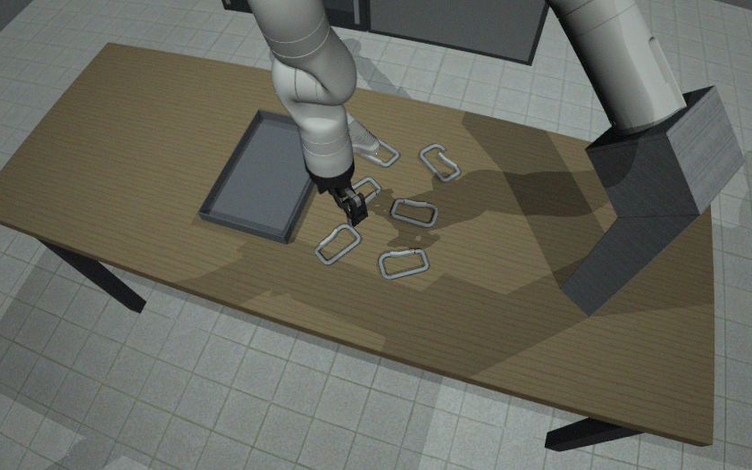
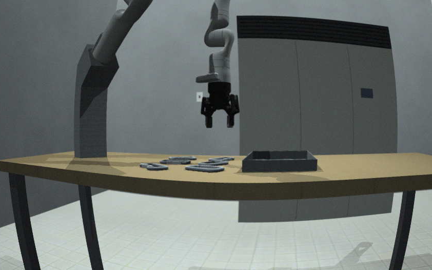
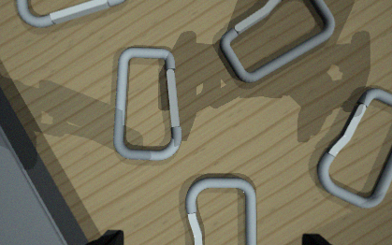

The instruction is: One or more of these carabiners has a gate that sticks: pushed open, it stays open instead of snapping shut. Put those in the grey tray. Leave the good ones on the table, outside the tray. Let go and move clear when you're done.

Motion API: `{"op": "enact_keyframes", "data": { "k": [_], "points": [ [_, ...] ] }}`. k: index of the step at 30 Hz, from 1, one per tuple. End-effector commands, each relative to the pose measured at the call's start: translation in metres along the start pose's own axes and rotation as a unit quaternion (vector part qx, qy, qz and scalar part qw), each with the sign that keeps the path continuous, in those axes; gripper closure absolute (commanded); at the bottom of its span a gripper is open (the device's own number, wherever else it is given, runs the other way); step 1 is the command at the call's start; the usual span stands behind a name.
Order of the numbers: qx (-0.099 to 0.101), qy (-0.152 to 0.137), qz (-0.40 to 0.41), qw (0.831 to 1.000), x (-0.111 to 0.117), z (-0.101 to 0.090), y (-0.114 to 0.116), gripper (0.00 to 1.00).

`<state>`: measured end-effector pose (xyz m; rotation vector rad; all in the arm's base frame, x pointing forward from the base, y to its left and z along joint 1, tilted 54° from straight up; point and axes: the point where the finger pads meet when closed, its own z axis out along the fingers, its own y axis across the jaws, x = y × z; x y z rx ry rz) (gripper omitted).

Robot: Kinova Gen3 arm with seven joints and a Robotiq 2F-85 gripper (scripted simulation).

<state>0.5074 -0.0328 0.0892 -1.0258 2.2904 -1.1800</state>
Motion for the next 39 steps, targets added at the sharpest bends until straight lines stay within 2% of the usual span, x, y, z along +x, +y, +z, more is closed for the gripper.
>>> {"op": "enact_keyframes", "data": {
  "k": [1,7,8,24,25,39],
  "points": [
    [-0.004,-0.007,0.001,1.0,-0.013,-0.004,0.001,0.0],
    [-0.004,-0.007,0.001,1.0,-0.013,-0.004,0.001,0.0],
    [-0.003,-0.005,-0.002,1.0,-0.023,0.024,0.007,0.0],
    [-0.003,-0.005,-0.002,1.0,-0.023,0.024,0.007,0.0],
    [-0.004,-0.008,0.0,1.0,-0.024,0.074,0.007,0.0],
    [-0.004,-0.008,0.0,1.0,-0.024,0.074,0.007,0.0]
  ]
}}
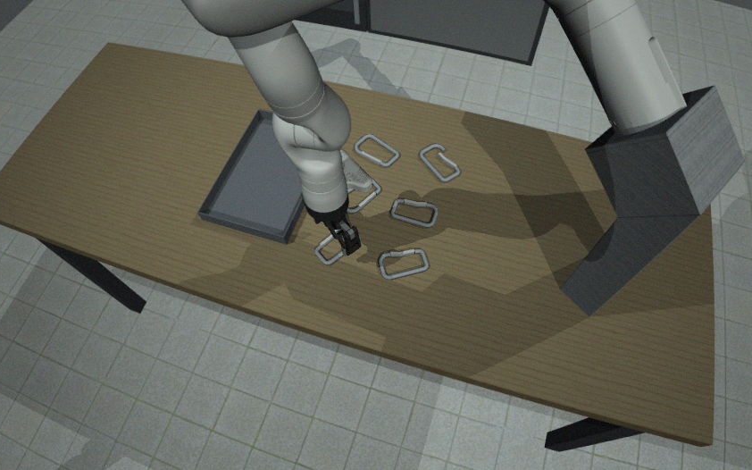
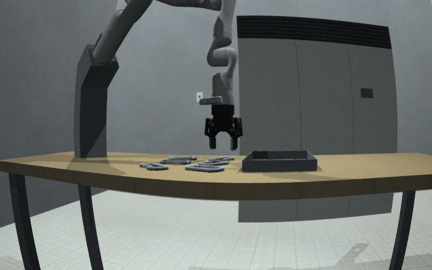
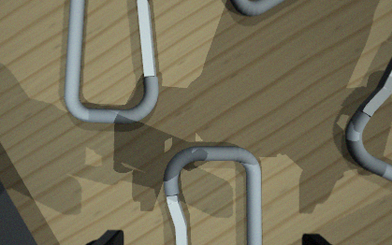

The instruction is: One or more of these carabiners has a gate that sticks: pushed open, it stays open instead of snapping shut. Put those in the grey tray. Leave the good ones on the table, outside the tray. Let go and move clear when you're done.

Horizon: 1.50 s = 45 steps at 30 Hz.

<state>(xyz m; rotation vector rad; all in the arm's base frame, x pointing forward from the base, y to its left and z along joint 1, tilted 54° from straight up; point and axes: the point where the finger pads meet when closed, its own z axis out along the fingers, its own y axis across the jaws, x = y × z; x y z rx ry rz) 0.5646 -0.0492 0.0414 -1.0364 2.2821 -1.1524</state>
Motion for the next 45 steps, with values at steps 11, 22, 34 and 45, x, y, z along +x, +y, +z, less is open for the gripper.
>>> {"op": "enact_keyframes", "data": {
  "k": [11,22,34,45],
  "points": [
    [0.0,-0.001,0.0,1.0,0.003,0.024,0.0,0.0],
    [0.0,-0.002,0.0,1.0,0.004,0.031,-0.001,0.0],
    [0.0,-0.002,0.0,1.0,0.004,0.031,-0.001,0.0],
    [0.0,-0.002,0.0,1.0,0.003,0.03,-0.001,0.25]
  ]
}}
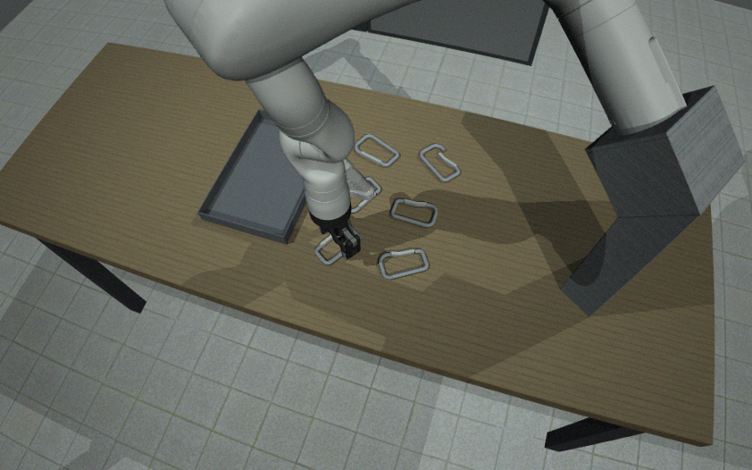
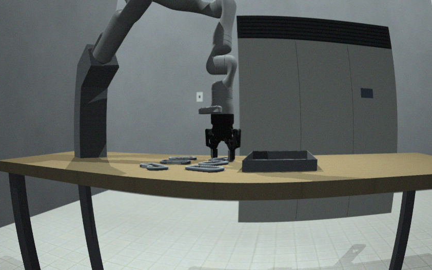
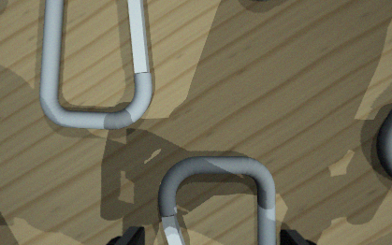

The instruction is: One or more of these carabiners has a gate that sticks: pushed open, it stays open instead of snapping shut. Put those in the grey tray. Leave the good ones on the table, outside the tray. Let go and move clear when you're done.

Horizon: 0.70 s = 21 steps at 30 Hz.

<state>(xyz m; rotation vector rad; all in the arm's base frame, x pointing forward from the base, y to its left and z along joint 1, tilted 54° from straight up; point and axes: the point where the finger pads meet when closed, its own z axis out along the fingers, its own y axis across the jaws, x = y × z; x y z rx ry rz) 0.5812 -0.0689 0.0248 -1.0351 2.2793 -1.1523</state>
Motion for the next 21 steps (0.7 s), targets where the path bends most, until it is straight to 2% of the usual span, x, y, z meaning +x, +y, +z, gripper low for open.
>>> {"op": "enact_keyframes", "data": {
  "k": [1,21],
  "points": [
    [-0.001,-0.001,0.0,1.0,-0.0006,0.0001,0.001,0.25],
    [0.0,-0.001,0.0,1.0,-0.001,-0.0012,0.0,0.25]
  ]
}}
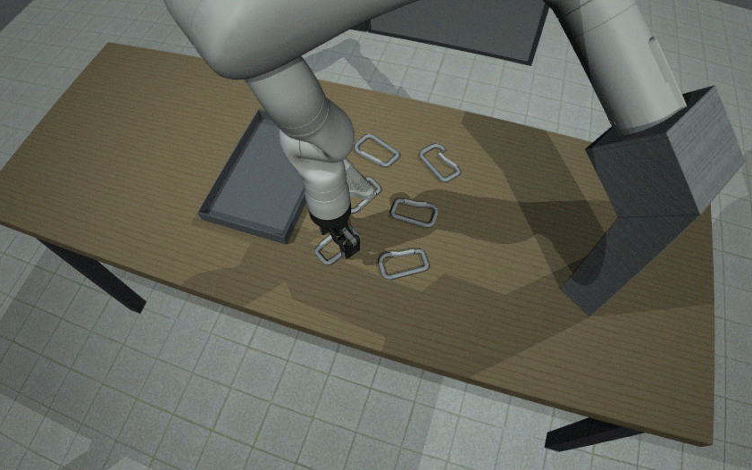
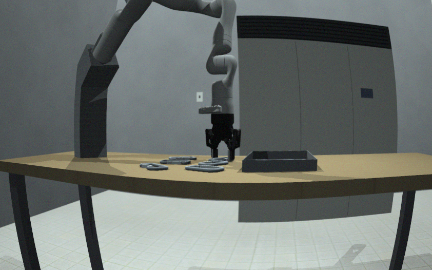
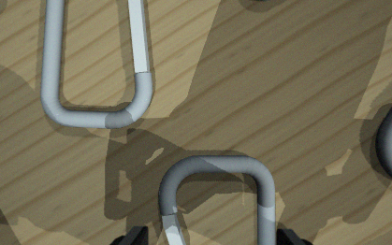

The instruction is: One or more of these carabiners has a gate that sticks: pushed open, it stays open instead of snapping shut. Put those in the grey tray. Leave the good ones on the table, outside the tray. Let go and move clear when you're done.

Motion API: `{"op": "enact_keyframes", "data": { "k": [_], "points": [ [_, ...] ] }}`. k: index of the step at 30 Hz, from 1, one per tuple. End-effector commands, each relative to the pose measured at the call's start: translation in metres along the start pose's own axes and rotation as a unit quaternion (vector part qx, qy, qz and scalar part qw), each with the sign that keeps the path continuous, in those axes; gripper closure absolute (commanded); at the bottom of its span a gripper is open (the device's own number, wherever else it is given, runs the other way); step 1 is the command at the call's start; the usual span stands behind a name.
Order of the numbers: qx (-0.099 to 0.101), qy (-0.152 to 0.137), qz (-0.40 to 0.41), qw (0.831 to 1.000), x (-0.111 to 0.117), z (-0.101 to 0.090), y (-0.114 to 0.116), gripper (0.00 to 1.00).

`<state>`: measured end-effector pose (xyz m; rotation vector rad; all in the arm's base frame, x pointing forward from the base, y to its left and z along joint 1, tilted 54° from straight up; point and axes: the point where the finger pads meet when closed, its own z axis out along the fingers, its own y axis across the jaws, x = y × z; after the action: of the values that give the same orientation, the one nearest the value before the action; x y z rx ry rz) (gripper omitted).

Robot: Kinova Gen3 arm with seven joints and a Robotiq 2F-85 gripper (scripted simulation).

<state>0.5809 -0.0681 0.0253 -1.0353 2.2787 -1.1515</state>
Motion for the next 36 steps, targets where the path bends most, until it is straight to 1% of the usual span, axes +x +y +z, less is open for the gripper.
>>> {"op": "enact_keyframes", "data": {
  "k": [1,21,22,36],
  "points": [
    [0.0,-0.001,0.0,1.0,-0.0006,-0.0003,0.0,0.25],
    [0.0,-0.001,0.0,1.0,-0.0006,-0.0005,-0.0001,0.25],
    [0.0,-0.001,0.0,1.0,-0.0006,-0.0005,-0.0001,0.29],
    [0.0,-0.001,0.0,1.0,-0.0006,-0.0005,-0.0001,0.29]
  ]
}}
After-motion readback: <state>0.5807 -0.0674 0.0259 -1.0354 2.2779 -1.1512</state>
